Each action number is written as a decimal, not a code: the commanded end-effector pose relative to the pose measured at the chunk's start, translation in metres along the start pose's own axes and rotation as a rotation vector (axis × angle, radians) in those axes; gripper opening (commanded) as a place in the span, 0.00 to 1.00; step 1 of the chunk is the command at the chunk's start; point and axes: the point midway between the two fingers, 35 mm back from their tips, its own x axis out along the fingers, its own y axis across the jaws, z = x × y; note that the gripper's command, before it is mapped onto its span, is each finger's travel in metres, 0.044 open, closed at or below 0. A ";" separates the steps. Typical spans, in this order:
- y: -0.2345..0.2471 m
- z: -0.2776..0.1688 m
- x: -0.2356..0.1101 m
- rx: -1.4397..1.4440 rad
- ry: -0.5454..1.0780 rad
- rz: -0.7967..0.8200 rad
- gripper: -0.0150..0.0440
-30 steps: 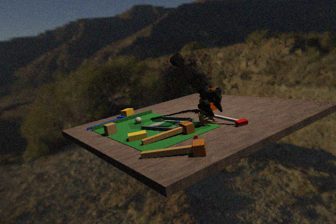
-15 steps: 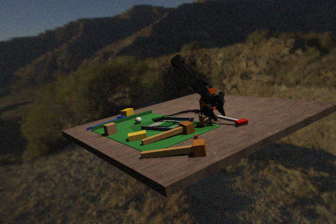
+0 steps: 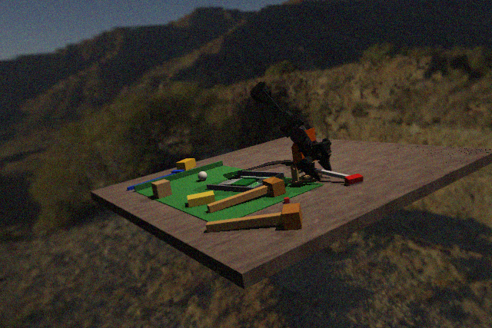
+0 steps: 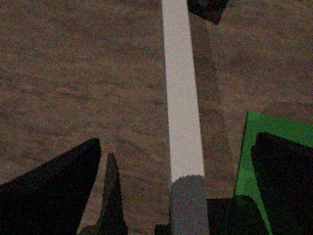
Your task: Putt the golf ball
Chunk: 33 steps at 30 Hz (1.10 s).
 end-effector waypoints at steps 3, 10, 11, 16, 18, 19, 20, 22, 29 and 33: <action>0.000 -0.001 0.007 -0.005 0.004 -0.001 1.00; 0.000 0.000 0.003 0.000 0.001 0.001 0.69; 0.000 0.000 0.003 0.000 0.001 0.001 0.64; 0.000 0.000 0.003 0.000 0.001 0.001 0.42; 0.000 0.000 0.003 0.000 0.001 0.001 0.33; 0.000 0.000 0.003 0.000 0.001 0.001 0.29; 0.000 0.000 0.003 0.000 0.001 0.001 0.28; 0.000 0.000 0.003 0.000 0.001 0.001 0.25; -0.003 0.012 -0.015 0.000 -0.002 0.000 0.25; -0.004 0.031 -0.046 -0.001 -0.004 0.001 0.25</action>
